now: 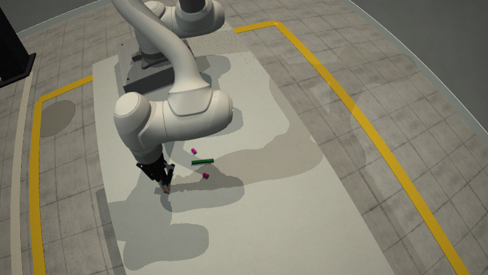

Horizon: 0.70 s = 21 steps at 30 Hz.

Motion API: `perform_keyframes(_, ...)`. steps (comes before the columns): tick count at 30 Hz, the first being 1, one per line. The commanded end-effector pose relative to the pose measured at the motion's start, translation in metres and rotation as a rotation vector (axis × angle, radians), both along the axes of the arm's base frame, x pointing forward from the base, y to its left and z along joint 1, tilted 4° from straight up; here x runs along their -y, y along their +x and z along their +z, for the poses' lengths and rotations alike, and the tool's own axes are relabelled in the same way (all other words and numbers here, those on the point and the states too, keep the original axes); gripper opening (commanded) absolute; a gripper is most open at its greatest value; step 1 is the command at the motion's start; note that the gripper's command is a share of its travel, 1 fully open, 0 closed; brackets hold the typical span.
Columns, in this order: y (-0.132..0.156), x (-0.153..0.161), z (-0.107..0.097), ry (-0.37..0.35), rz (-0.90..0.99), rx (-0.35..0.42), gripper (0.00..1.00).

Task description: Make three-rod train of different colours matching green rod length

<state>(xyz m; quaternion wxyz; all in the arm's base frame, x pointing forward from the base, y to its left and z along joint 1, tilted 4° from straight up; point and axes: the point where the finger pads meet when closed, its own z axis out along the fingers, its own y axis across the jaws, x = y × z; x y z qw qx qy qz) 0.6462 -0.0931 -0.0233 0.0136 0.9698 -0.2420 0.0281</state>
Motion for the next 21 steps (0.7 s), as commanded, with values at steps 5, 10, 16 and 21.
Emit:
perform_keyframes(5,0.0,0.0,0.0,0.0,0.0,0.0,0.03)
perform_keyframes(10,0.0,0.0,-0.003,0.0,0.0,0.0,0.03)
perform_keyframes(16,0.0,0.0,-0.008,0.0,0.0,0.0,0.03)
perform_keyframes(21,0.001,0.0,-0.01,0.0,0.0,0.0,0.03)
